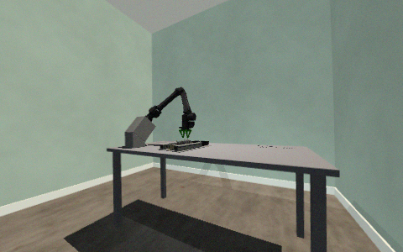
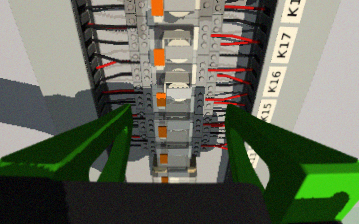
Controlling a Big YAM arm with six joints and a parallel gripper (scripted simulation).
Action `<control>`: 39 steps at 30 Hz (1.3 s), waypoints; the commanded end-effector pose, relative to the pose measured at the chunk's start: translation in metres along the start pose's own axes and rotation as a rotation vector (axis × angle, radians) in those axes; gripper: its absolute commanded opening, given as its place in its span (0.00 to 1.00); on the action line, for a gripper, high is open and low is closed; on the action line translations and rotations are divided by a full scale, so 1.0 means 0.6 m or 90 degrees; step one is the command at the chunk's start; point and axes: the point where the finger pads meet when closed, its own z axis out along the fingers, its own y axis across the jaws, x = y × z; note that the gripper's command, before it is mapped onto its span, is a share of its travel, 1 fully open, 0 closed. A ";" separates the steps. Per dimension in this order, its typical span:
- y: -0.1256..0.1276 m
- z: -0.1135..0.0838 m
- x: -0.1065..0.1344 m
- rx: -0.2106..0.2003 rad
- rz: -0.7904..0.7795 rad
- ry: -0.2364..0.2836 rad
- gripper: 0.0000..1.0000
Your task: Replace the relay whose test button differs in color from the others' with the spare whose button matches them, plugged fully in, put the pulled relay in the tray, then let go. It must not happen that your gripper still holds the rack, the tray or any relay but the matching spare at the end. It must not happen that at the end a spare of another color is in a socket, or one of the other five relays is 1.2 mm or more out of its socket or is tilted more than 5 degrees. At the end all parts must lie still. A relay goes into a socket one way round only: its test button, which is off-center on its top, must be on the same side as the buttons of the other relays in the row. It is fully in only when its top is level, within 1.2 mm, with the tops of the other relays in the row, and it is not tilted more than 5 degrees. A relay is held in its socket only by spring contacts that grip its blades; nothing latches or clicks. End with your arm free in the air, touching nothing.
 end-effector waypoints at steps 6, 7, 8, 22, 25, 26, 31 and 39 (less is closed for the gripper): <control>-0.016 -0.040 0.006 0.019 -0.001 -0.004 0.59; -0.016 -0.040 0.005 0.020 -0.001 -0.004 0.59; -0.017 -0.041 0.005 0.020 -0.001 -0.004 0.59; -0.016 -0.038 0.007 0.018 0.002 -0.004 0.59; -0.016 -0.038 0.007 0.018 0.002 -0.004 0.59; -0.016 -0.038 0.008 0.018 0.002 -0.004 0.59; -0.016 -0.037 0.008 0.017 0.003 -0.004 0.59; -0.015 -0.037 0.008 0.017 0.003 -0.004 0.59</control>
